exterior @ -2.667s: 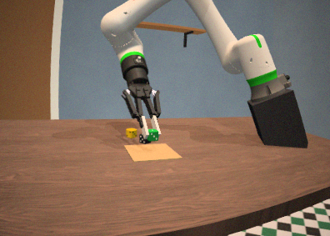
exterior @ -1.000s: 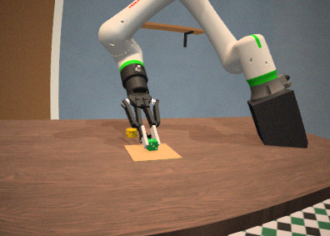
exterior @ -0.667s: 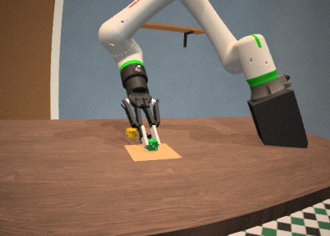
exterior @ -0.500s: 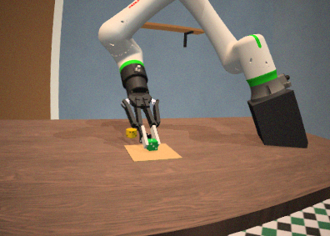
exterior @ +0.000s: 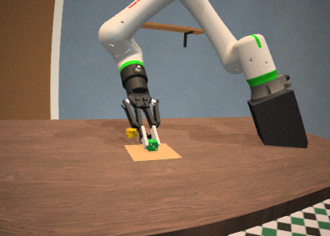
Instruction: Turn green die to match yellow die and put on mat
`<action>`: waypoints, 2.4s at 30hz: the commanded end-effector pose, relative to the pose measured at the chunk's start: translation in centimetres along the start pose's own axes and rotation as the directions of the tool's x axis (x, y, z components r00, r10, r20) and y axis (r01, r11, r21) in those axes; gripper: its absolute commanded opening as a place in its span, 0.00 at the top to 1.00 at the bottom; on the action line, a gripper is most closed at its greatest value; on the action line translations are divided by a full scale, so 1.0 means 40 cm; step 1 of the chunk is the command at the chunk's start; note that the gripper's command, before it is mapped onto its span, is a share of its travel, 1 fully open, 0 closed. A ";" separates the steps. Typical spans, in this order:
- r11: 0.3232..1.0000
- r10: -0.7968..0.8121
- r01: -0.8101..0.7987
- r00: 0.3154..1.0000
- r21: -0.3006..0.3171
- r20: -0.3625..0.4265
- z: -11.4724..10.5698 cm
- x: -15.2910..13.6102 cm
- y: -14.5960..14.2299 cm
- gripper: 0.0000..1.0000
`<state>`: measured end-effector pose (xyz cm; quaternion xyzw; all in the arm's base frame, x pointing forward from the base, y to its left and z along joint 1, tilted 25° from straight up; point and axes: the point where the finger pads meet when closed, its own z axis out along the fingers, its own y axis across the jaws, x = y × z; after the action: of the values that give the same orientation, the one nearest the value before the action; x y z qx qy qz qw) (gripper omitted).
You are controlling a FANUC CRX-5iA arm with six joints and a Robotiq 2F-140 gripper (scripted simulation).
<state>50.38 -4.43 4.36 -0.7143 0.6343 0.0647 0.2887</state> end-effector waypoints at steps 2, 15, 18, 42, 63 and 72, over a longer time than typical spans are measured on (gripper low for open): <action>1.000 0.000 0.000 1.000 0.000 0.000 0.002 0.002 0.000 0.84; 1.000 0.000 0.000 1.000 0.000 0.000 0.007 0.007 0.000 0.84; 1.000 0.000 0.000 1.000 0.000 0.000 0.007 0.007 0.000 0.84; 1.000 0.000 0.000 1.000 0.000 0.000 0.007 0.007 0.000 0.84; 1.000 0.000 0.000 1.000 0.000 0.000 0.007 0.007 0.000 0.84; 1.000 0.000 0.000 1.000 0.000 0.000 0.007 0.007 0.000 0.79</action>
<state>50.51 -4.54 3.99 -0.7143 0.6342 0.0646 0.2888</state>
